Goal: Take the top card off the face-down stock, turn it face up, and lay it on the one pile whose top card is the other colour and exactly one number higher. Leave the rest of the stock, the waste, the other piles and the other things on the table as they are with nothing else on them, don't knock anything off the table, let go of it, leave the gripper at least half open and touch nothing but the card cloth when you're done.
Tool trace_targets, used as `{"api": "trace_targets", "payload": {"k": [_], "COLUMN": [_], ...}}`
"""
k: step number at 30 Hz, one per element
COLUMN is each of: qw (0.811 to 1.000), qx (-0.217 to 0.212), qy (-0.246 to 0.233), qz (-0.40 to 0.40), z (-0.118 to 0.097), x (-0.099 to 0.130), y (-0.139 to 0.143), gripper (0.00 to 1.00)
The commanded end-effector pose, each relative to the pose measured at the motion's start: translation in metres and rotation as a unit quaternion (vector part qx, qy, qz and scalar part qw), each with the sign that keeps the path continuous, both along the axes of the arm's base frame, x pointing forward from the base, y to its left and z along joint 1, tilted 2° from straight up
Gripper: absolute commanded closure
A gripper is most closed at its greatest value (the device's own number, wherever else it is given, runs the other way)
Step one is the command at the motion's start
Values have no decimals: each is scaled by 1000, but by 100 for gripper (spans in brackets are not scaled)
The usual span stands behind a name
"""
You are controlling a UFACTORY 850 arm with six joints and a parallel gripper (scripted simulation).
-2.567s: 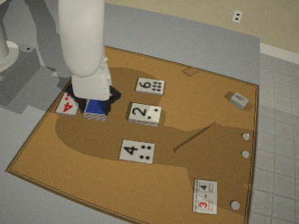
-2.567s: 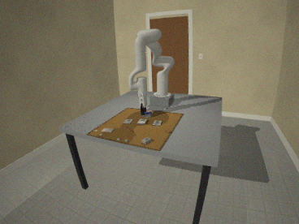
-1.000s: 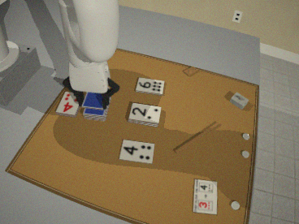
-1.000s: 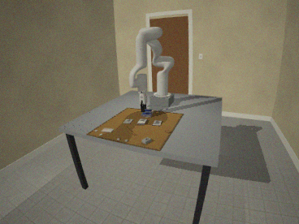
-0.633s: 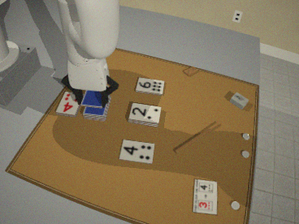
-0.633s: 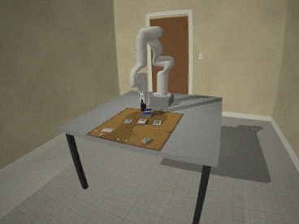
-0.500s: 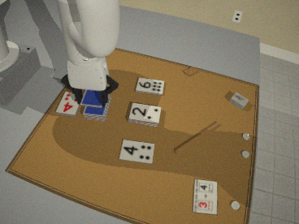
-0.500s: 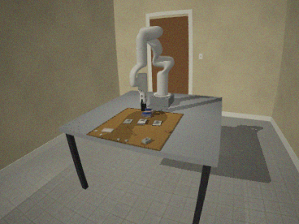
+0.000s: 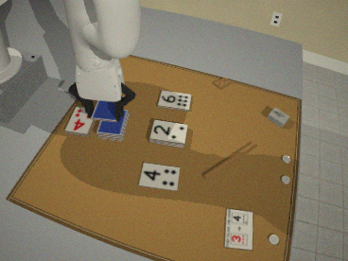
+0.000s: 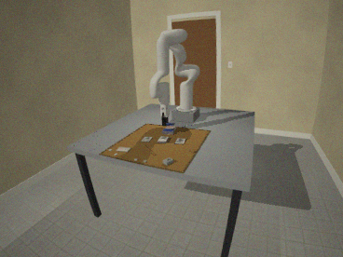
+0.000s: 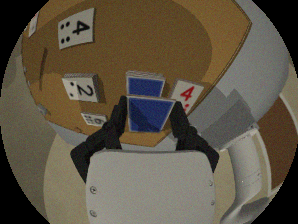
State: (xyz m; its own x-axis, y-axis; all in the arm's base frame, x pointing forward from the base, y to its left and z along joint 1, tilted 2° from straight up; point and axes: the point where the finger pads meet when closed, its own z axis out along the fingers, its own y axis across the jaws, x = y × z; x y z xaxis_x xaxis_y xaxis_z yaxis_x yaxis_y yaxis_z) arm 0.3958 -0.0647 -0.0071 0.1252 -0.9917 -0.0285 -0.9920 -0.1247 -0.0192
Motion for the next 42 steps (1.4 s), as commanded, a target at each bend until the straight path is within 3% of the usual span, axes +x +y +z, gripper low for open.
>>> {"api": "trace_targets", "payload": {"k": [1, 21, 42], "qw": [1000, 1000, 1000], "qx": [2, 2, 2], "qy": [4, 4, 4], "qz": [0, 0, 0], "z": [23, 54, 57], "x": [13, 12, 12], "y": [-3, -4, -4], "gripper": [37, 37, 37]}}
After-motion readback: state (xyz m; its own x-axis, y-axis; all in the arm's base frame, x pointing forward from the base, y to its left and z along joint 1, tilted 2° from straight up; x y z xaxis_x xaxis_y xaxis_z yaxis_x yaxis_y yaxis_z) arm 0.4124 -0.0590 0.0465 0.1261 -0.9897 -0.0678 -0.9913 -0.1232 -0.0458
